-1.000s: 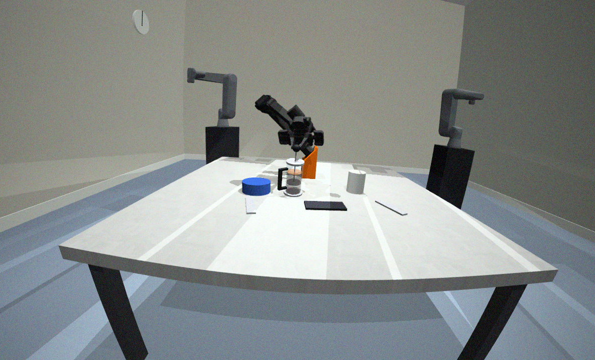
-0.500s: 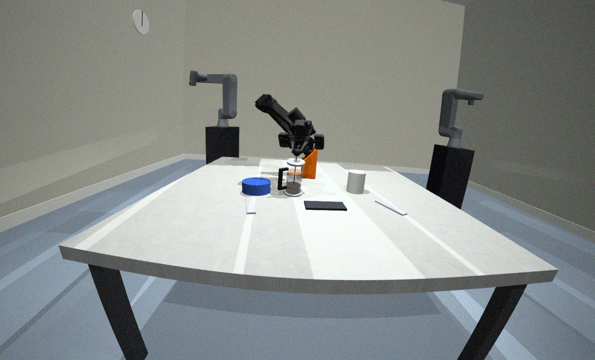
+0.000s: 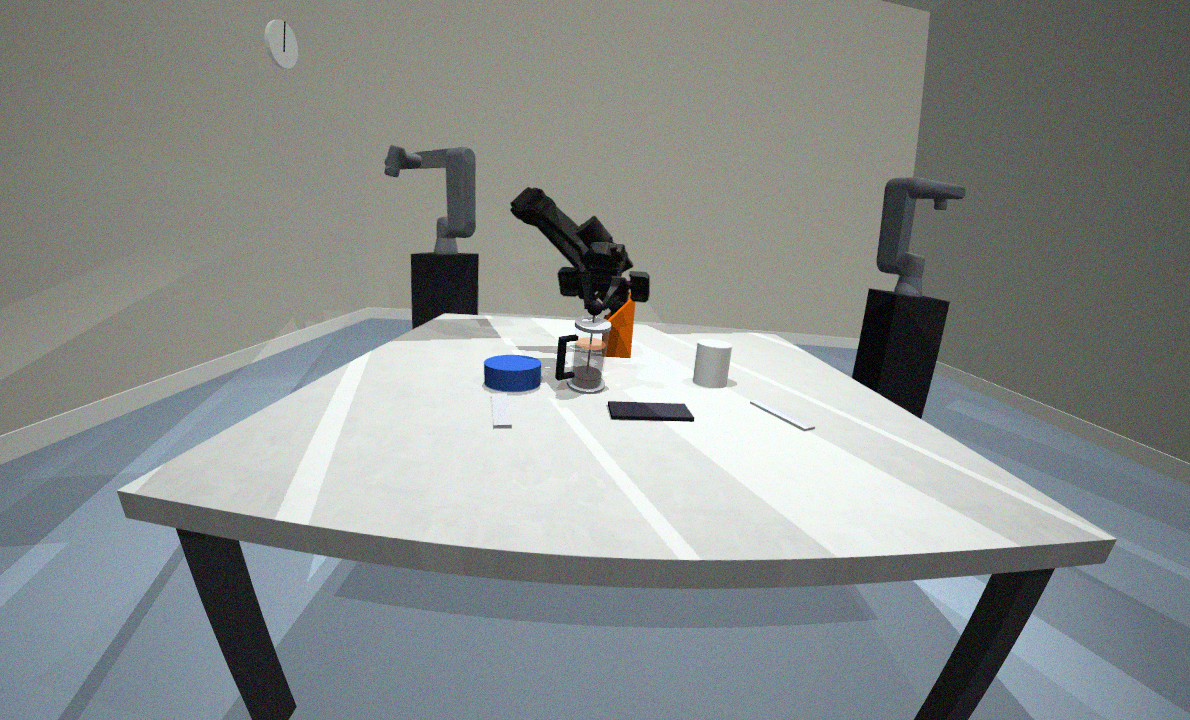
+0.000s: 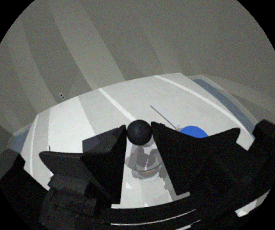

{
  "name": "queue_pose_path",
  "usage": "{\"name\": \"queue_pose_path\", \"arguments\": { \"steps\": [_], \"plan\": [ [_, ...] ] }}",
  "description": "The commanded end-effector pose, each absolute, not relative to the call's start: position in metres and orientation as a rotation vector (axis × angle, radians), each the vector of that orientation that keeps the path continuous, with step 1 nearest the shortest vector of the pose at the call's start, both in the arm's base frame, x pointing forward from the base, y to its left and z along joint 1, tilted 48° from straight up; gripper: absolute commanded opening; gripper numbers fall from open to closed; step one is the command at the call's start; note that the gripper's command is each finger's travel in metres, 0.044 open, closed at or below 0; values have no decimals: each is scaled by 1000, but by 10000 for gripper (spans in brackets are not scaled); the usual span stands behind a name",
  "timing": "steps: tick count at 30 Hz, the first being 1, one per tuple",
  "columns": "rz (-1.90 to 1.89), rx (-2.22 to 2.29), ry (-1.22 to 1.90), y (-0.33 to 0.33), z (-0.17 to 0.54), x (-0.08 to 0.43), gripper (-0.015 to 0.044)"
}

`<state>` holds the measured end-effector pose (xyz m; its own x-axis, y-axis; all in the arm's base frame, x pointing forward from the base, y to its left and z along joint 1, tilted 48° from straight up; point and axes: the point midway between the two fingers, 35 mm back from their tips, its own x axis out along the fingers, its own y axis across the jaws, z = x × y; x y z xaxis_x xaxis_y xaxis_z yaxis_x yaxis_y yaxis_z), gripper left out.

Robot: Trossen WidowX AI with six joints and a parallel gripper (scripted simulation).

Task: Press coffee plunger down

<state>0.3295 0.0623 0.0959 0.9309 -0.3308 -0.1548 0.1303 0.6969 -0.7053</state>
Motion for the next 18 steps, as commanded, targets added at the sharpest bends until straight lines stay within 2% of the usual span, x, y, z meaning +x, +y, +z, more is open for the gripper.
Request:
{"name": "queue_pose_path", "arguments": {
  "steps": [1,18],
  "plan": [
    [-274,-769,296,59,93,329,121],
    [-265,-762,284,62,95,330,121]
  ]
}}
